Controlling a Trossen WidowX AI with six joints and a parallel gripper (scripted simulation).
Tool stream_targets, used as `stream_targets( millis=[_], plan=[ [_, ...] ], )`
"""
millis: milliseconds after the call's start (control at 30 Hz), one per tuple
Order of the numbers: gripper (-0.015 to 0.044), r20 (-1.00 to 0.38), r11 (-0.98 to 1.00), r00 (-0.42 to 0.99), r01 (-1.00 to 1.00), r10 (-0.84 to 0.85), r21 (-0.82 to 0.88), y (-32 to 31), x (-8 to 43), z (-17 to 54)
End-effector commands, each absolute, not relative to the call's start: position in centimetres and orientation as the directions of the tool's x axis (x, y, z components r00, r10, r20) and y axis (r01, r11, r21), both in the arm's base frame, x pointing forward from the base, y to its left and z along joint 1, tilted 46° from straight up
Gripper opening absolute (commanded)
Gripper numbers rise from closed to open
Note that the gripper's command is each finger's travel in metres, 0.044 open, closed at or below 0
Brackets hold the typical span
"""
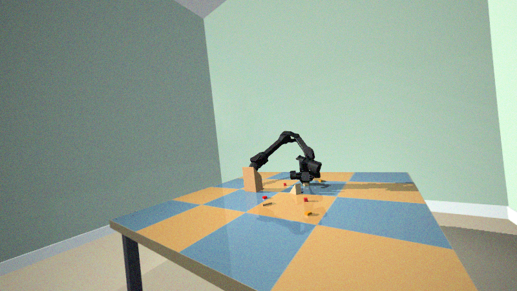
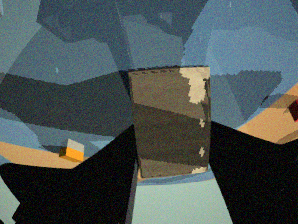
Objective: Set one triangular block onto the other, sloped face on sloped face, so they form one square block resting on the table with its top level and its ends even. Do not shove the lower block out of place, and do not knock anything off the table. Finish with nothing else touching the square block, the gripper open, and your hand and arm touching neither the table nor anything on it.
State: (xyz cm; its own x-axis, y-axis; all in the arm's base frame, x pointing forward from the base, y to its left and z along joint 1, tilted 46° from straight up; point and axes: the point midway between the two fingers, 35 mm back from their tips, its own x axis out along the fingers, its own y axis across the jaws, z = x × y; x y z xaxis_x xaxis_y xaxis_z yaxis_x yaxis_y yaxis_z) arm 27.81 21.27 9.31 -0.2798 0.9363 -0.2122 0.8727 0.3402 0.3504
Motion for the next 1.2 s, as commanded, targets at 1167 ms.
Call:
stream_targets(
  millis=[1167],
  plan=[
    [0.0000,-0.298,0.314,-0.200,0.856,0.933,0.411,14.4,27.2,16.0]
  ],
)
